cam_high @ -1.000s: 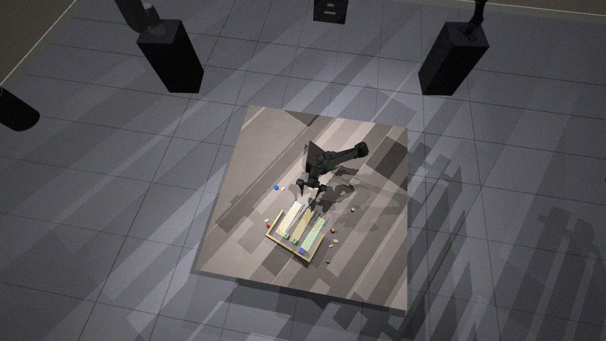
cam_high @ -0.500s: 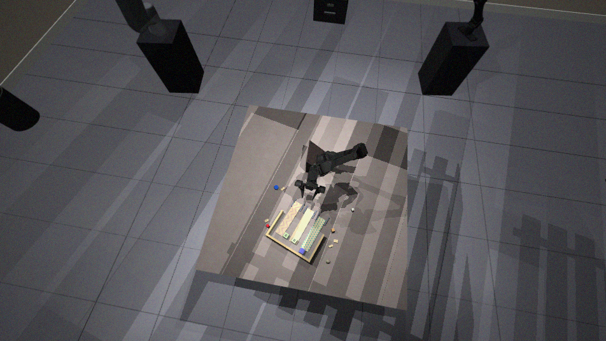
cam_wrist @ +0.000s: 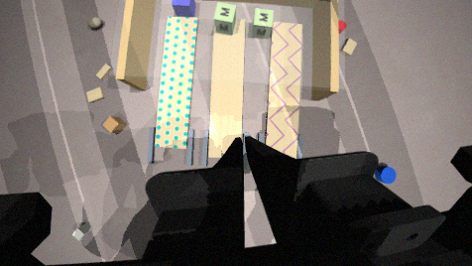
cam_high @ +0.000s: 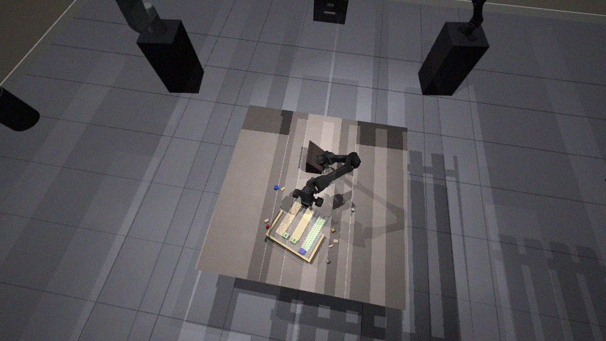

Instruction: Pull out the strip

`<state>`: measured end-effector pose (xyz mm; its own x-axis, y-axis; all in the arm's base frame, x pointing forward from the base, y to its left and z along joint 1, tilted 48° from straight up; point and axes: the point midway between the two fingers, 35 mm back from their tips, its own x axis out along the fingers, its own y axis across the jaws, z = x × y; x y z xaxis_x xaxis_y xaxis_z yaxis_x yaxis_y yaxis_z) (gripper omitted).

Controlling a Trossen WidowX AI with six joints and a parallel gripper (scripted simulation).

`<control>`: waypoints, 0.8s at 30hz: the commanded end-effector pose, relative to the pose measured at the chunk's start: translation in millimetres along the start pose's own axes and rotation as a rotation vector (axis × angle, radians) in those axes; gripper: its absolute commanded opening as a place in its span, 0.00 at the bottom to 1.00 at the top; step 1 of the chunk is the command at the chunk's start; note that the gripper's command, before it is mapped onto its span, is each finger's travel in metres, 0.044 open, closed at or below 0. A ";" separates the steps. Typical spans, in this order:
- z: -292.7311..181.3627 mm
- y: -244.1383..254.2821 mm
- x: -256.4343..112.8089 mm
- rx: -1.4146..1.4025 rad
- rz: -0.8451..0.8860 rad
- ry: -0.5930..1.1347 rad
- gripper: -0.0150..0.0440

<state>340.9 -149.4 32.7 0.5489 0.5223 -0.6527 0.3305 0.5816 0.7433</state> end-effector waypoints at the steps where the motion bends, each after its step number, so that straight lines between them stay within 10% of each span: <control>1: -6.5 14.2 41.0 0.078 -0.051 0.332 0.25; 24: -13.0 20.8 60.3 0.107 -0.069 0.458 0.25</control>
<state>369.6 -102.1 10.8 0.1457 0.7197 -0.6789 0.4440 0.5656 0.6949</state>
